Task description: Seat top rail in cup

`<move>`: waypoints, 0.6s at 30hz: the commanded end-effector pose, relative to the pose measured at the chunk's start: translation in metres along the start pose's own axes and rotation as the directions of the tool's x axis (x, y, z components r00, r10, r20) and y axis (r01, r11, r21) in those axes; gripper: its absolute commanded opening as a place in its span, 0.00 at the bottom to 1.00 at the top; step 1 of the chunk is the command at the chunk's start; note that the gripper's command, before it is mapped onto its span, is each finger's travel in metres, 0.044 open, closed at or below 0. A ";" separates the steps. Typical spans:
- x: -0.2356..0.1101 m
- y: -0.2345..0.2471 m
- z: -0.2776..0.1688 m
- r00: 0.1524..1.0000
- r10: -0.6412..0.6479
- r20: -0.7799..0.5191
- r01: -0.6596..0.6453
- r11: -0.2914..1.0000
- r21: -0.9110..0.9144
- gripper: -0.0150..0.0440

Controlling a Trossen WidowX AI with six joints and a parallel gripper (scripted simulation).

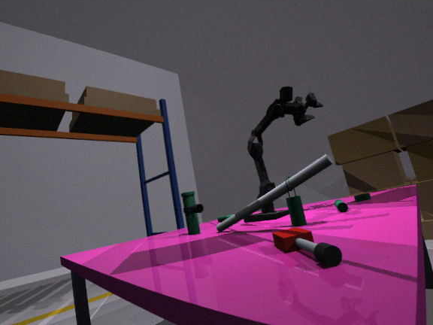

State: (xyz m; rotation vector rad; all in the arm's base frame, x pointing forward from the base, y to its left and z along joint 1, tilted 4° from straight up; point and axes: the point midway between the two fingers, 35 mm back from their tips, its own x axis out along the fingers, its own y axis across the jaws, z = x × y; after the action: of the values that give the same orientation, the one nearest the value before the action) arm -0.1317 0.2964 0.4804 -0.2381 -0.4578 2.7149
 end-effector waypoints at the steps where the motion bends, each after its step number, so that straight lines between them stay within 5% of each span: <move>1: -0.001 -0.001 -0.001 1.000 -0.004 -0.003 0.004 1.000 0.003 0.98; 11: -0.066 -0.056 -0.070 0.909 -0.332 -0.250 0.381 0.907 0.180 1.00; 18: -0.152 -0.079 -0.130 0.704 -0.526 -0.477 0.688 0.672 0.274 1.00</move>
State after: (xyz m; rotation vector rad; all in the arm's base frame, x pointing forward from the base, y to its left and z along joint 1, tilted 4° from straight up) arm 0.0341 0.3462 0.4138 -0.3660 0.0903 2.0607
